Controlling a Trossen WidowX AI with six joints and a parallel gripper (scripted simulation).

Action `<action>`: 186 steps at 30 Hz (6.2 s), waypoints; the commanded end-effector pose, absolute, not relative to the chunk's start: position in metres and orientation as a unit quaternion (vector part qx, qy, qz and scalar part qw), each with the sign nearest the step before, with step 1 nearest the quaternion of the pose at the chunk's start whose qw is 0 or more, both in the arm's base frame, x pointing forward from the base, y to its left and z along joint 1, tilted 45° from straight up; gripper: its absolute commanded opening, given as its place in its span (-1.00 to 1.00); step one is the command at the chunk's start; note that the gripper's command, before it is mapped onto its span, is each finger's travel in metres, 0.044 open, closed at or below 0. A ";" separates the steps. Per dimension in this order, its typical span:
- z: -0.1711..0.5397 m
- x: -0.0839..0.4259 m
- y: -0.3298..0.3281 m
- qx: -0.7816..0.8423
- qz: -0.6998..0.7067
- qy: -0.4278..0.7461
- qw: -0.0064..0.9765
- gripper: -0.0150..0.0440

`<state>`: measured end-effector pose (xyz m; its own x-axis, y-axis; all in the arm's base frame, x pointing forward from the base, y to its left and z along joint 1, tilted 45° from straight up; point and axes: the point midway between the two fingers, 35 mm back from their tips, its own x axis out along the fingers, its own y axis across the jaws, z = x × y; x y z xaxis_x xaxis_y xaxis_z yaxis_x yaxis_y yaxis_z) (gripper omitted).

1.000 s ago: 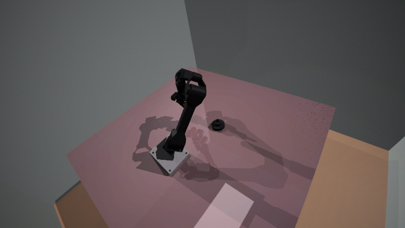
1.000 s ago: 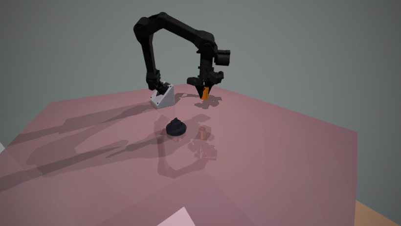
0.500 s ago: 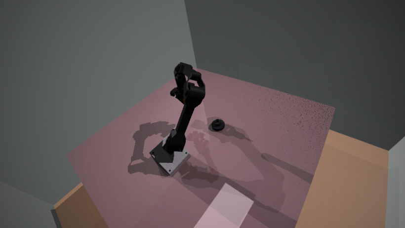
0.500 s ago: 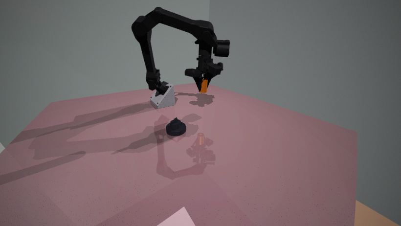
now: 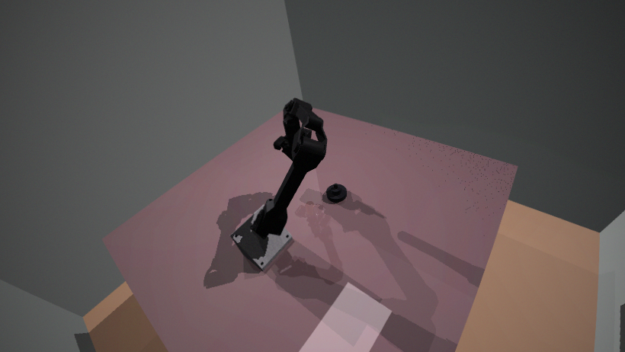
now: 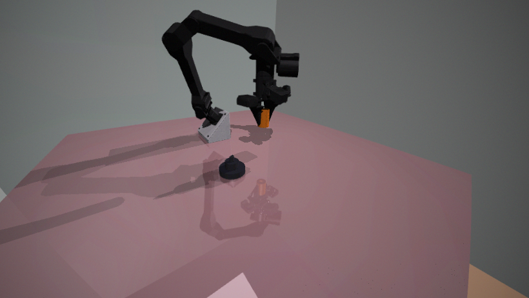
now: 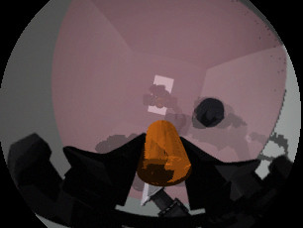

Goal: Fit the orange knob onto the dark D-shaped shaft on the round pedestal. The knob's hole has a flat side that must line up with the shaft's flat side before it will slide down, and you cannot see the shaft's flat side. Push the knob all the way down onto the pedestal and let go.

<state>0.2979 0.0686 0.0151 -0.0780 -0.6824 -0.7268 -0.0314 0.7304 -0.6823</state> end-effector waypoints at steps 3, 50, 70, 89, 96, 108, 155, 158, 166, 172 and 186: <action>0.028 0.306 0.054 -0.258 -0.256 0.682 0.635 -0.49; 0.090 0.314 -0.067 -0.267 -0.271 0.678 0.629 -0.49; 0.077 0.314 -0.081 -0.268 -0.271 0.678 0.629 -0.49; 0.076 0.314 -0.086 -0.268 -0.271 0.678 0.629 -0.49; 0.078 0.314 -0.082 -0.270 -0.268 0.679 0.628 -0.49; 0.073 0.312 -0.080 -0.332 -0.198 0.702 0.598 -0.49; 0.074 0.313 -0.082 -0.393 -0.124 0.719 0.560 -0.49; 0.073 0.313 -0.084 -0.393 -0.124 0.719 0.560 -0.49; 0.074 0.313 -0.083 -0.393 -0.124 0.719 0.560 -0.49; 0.078 0.314 -0.082 -0.395 -0.121 0.720 0.558 -0.49; 0.074 0.313 -0.083 -0.449 -0.048 0.728 0.516 -0.49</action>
